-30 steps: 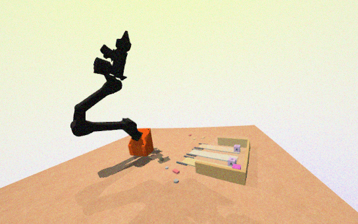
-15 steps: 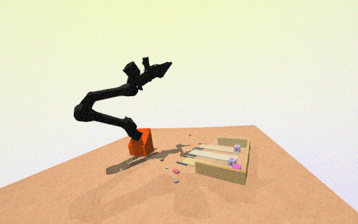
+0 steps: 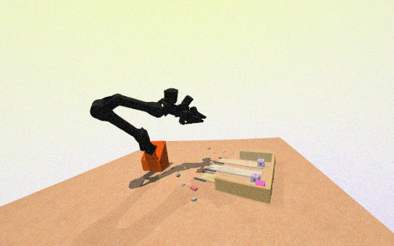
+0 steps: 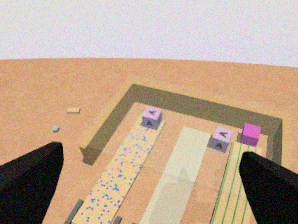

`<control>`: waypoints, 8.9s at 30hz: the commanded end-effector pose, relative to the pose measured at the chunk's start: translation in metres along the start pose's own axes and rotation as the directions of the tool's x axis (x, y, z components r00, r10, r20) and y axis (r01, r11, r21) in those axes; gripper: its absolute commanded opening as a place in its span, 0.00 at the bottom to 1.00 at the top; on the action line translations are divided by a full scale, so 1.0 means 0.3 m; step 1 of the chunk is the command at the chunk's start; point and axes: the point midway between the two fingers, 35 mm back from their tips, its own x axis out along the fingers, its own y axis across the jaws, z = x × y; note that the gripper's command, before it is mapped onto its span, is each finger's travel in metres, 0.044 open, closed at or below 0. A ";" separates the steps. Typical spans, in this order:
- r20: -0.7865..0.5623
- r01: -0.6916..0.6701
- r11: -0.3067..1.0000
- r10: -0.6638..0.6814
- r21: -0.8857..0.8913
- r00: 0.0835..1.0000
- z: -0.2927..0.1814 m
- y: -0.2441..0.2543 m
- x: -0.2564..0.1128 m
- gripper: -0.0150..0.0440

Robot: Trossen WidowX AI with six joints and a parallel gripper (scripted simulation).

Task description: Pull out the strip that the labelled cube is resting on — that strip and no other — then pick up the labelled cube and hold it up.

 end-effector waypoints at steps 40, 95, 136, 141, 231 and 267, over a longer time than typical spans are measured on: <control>-0.735 0.214 0.973 -0.079 0.091 0.673 -0.242 0.201 0.465 0.25; -0.904 0.428 0.901 -0.129 0.065 0.407 -0.560 0.222 0.632 0.25; -0.904 0.429 0.901 -0.131 0.063 0.407 -0.609 0.209 0.653 0.25; -0.904 0.429 0.901 -0.131 0.063 0.407 -0.611 0.209 0.654 0.25; -0.906 0.426 0.902 -0.128 0.063 0.404 -0.752 0.328 0.423 0.25; -0.907 0.425 0.903 -0.126 0.063 0.402 -0.829 0.403 0.272 0.25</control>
